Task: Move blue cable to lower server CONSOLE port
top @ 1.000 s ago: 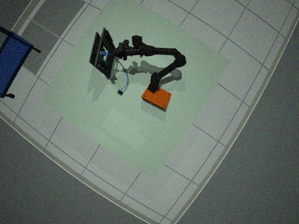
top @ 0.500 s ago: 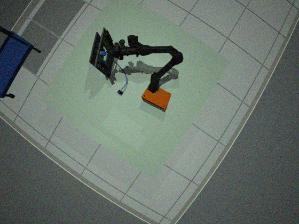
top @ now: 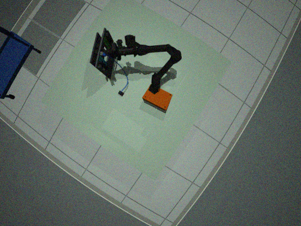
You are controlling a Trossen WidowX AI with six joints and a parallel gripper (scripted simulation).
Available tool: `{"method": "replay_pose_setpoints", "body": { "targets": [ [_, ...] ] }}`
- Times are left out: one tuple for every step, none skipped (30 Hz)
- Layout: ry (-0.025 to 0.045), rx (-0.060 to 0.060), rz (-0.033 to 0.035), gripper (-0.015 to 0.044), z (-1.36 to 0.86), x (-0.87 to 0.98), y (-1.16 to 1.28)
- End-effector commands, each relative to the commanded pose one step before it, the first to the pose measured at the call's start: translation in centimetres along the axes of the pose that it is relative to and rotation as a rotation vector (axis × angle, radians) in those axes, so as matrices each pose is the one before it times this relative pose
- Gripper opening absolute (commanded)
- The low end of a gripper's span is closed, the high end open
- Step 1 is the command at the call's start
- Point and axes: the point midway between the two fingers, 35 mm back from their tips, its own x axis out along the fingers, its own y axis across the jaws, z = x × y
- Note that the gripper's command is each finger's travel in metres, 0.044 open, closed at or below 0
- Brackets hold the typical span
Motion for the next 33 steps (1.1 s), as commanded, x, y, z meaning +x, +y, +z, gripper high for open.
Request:
{"method": "replay_pose_setpoints", "body": {
  "targets": [
    [0.00566, -0.0040, 0.00087, 0.0239, 0.076, 0.820, -0.031],
    [-0.00007, 0.0000, 0.00008, 0.0239, 0.035, 0.151, -0.006],
    [-0.00007, 0.0000, 0.00008, 0.0239, 0.034, 0.151, -0.007],
    [-0.00007, 0.0000, 0.00008, 0.0239, 0.034, 0.152, -0.007],
    [-0.00007, 0.0000, 0.00008, 0.0239, 0.033, 0.152, -0.008],
    [-0.00007, 0.0000, 0.00008, 0.0239, 0.033, 0.153, -0.009],
    [-0.00007, 0.0000, 0.00008, 0.0239, 0.032, 0.153, -0.010],
    [-0.00007, 0.0000, 0.00008, 0.0239, 0.031, 0.154, -0.011],
    [-0.00007, 0.0000, 0.00008, 0.0239, 0.031, 0.154, -0.012],
    [-0.00007, 0.0000, 0.00008, 0.0239, 0.030, 0.155, -0.012],
    [-0.00007, 0.0000, 0.00008, 0.0239, 0.030, 0.155, -0.013],
    [-0.00006, 0.0000, 0.00006, 0.0239, 0.023, 0.125, -0.011],
    [-0.00004, 0.0000, 0.00004, 0.0239, 0.014, 0.076, -0.007],
    [-0.00001, 0.0000, 0.00001, 0.0239, 0.005, 0.025, -0.002],
    [0.00000, 0.0000, 0.00000, 0.0239, 0.000, 0.000, 0.000],
    [0.00000, 0.0000, 0.00000, 0.0239, 0.000, 0.000, 0.000],
    [-0.00478, 0.0042, -0.00190, 0.0233, 0.019, -0.358, 0.012],
    [0.00000, 0.0000, 0.00000, 0.0226, 0.000, 0.000, 0.000],
    [0.00000, 0.0000, 0.00000, 0.0219, 0.000, 0.000, 0.000],
    [0.00000, 0.0000, 0.00000, 0.0213, 0.000, 0.000, 0.000],
    [0.00000, 0.0000, 0.00000, 0.0206, 0.000, 0.000, 0.000],
    [0.00000, 0.0000, 0.00000, 0.0199, 0.000, 0.000, 0.000],
    [0.00000, 0.0000, 0.00000, 0.0193, 0.000, 0.000, 0.000],
    [0.00000, 0.0000, 0.00000, 0.0186, 0.000, 0.000, 0.000],
    [0.00000, 0.0000, 0.00000, 0.0179, 0.000, 0.000, 0.000],
    [0.00000, 0.0000, 0.00000, 0.0173, 0.000, 0.000, 0.000],
    [0.00000, 0.0000, 0.00000, 0.0166, 0.000, 0.000, 0.000],
    [0.00000, 0.0000, 0.00000, 0.0159, 0.000, 0.000, 0.000],
    [0.00000, 0.0000, 0.00000, 0.0153, 0.000, 0.000, 0.000],
    [0.00000, 0.0000, 0.00000, 0.0146, 0.000, 0.000, 0.000],
    [0.00000, 0.0000, 0.00000, 0.0139, 0.000, 0.000, 0.000],
    [0.00000, 0.0000, 0.00000, 0.0133, 0.000, 0.000, 0.000],
    [0.00000, 0.0000, 0.00000, 0.0126, 0.000, 0.000, 0.000]
  ]
}}
